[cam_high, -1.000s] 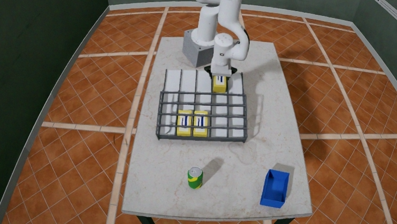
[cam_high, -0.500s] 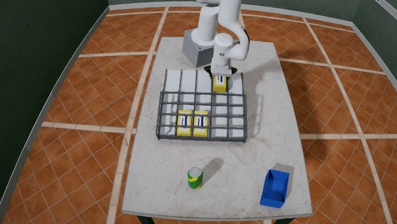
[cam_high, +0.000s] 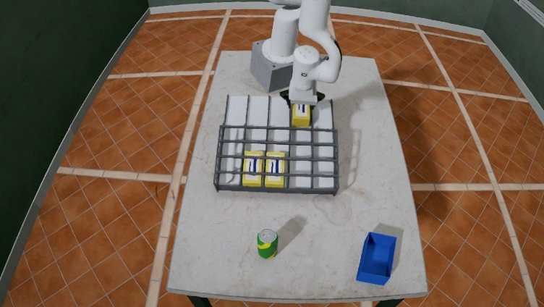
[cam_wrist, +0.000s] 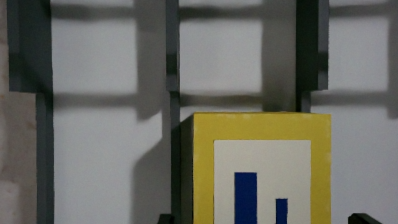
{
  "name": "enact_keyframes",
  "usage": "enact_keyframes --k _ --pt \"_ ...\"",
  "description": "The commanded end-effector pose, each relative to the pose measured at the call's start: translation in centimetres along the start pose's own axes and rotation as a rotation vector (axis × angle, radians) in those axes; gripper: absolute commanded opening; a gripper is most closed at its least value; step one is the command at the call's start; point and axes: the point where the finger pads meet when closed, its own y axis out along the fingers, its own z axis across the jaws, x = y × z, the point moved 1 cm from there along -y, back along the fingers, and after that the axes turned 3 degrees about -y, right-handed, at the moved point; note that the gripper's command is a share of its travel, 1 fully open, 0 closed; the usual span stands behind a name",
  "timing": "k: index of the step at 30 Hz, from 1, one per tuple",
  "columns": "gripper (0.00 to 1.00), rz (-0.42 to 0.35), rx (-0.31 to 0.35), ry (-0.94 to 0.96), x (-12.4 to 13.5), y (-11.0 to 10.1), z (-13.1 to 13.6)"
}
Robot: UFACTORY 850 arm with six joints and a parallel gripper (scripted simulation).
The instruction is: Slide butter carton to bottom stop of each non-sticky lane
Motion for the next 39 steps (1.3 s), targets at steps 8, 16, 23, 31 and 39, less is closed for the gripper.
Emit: enact_keyframes --k 8,16,23,31,39 --pt "1.0 0.001 0.0 0.0 -0.1 2.7 0.0" --pt "1.0 0.001 0.0 0.0 -0.1 2.7 0.0" --pt "1.0 0.001 0.0 0.0 -0.1 2.7 0.0" --pt "0.0 0.002 0.0 0.0 -0.1 2.7 0.0" --pt "0.0 0.002 0.0 0.0 -0.1 2.7 0.0"
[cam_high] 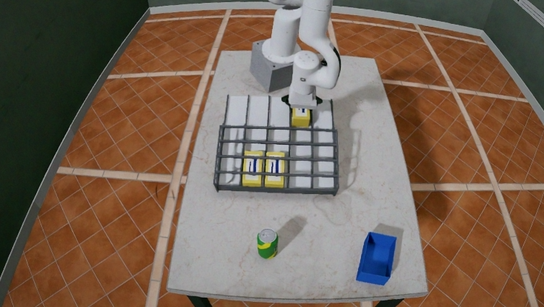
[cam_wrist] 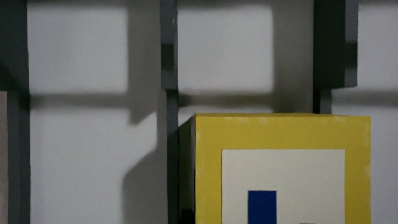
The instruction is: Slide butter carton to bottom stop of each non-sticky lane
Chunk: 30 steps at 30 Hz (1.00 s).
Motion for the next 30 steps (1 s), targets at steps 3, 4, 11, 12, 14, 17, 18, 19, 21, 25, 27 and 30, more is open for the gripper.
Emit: enact_keyframes --k 3,4,11,12,14,17,18,19,21,25,27,30 --pt "0.0 0.001 0.0 0.0 -0.1 0.0 0.0" --pt "0.0 0.001 0.0 0.0 -0.1 0.0 0.0" --pt "0.0 0.001 0.0 0.0 -0.1 0.0 0.0" --pt "0.0 0.001 0.0 0.0 -0.1 0.0 0.0" --pt "0.0 0.001 0.0 0.0 -0.1 0.0 0.0" --pt "0.0 0.001 0.0 0.0 -0.1 0.0 0.0" --pt "0.0 0.001 0.0 0.0 -0.1 0.0 0.0" --pt "0.0 0.001 0.0 0.0 -0.1 0.0 0.0" --pt "0.0 0.001 0.0 0.0 -0.1 -2.9 0.0" --pt "0.0 0.001 0.0 0.0 -0.1 -2.9 0.0" --pt "0.0 0.001 0.0 0.0 -0.1 -2.9 0.0" --pt "0.0 0.001 0.0 0.0 -0.1 -2.9 0.0"
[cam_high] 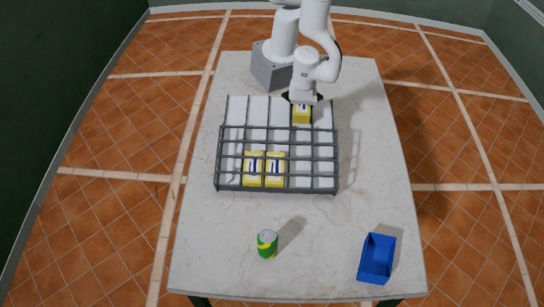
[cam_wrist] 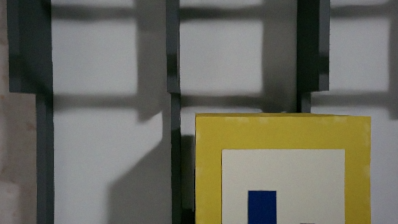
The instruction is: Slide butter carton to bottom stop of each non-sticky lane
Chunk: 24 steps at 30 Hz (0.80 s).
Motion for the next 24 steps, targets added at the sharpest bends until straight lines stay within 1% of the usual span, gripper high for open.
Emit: enact_keyframes --k 1,6,7,10,11,13,14,23,24 --pt "0.0 0.001 0.0 0.0 -0.1 -0.1 0.0" --pt "0.0 0.001 0.0 0.0 -0.1 -0.1 0.0" --pt "0.0 0.28 0.015 0.0 1.8 -6.7 -0.1" --pt "0.0 0.292 0.015 0.0 1.9 -6.9 -0.1" --pt "0.0 0.297 0.016 0.0 2.2 -7.5 -0.1" --pt "0.0 0.297 0.016 0.0 3.1 -9.4 -0.2" --pt "0.0 0.297 0.016 0.0 3.1 -9.6 -0.2" --pt "0.0 0.297 0.016 0.0 3.1 -9.6 -0.2" --pt "0.0 0.298 0.016 -0.001 1.7 -10.3 -7.0"
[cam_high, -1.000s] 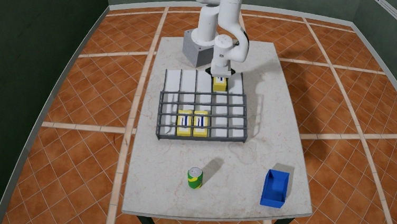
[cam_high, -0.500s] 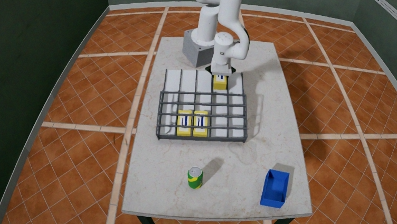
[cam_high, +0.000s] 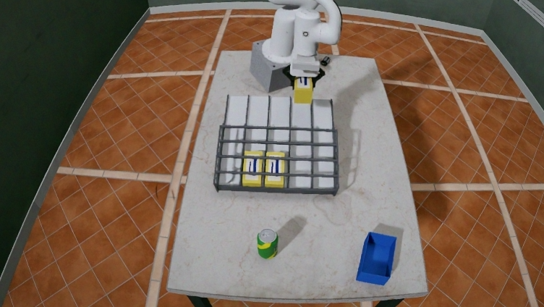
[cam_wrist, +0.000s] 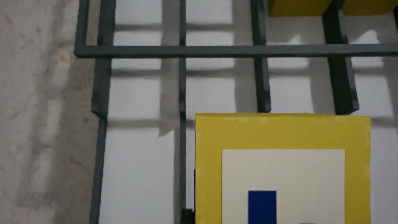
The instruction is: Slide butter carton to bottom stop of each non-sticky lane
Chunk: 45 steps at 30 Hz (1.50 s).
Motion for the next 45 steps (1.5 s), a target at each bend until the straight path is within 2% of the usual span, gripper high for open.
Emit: enact_keyframes --k 1,5,16,17,33,34,45 --pt "0.0 0.005 0.0 0.0 -1.6 -0.6 -6.8" --pt "0.0 0.005 0.0 0.0 -2.0 -0.8 -8.5" --pt "0.0 0.005 0.0 0.0 -2.0 -0.8 -8.5" --pt "0.0 0.008 -0.019 -0.003 -2.0 0.8 -8.5" --pt "0.0 0.008 -0.019 -0.003 -2.0 0.8 -8.5" --pt "0.0 0.008 -0.019 -0.003 -2.0 3.8 -8.5" --pt "0.0 0.008 -0.019 -0.003 -2.0 3.8 -8.5"
